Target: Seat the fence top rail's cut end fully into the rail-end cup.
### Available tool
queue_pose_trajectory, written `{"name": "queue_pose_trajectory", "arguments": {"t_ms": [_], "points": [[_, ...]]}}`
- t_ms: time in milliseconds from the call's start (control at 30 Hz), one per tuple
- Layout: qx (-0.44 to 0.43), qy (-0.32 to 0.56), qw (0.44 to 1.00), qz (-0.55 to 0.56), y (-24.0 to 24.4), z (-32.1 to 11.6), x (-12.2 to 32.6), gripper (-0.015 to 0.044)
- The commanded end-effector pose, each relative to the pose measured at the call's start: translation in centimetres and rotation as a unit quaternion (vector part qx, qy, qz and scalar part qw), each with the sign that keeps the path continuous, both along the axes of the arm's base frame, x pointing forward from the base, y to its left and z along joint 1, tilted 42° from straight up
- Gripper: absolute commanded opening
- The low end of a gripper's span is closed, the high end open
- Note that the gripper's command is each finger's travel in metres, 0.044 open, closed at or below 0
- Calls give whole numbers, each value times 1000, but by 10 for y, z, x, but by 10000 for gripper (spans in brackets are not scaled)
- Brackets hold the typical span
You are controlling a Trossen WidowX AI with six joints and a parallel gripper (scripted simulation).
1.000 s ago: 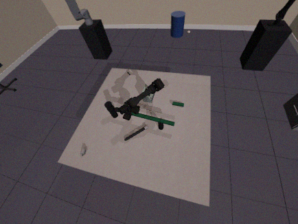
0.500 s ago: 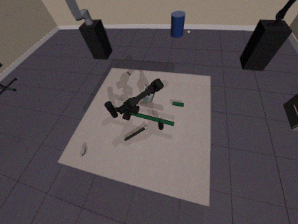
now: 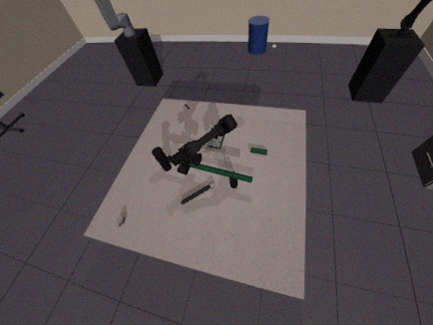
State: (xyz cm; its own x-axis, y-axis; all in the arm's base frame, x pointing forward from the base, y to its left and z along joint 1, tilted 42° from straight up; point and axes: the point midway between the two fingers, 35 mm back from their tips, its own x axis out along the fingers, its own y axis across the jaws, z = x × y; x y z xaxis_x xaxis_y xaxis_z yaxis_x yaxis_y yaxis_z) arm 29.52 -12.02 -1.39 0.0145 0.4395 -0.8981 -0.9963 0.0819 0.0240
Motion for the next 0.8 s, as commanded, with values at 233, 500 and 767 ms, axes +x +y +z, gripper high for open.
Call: {"name": "queue_pose_trajectory", "arguments": {"t_ms": [233, 500, 767], "points": [[0, 0, 1000, 0, 0, 4, 0, 289], [1, 1, 1000, 0, 4, 51, 1, 440], [-4, -5, 1000, 0, -2, 59, 1, 440]]}}
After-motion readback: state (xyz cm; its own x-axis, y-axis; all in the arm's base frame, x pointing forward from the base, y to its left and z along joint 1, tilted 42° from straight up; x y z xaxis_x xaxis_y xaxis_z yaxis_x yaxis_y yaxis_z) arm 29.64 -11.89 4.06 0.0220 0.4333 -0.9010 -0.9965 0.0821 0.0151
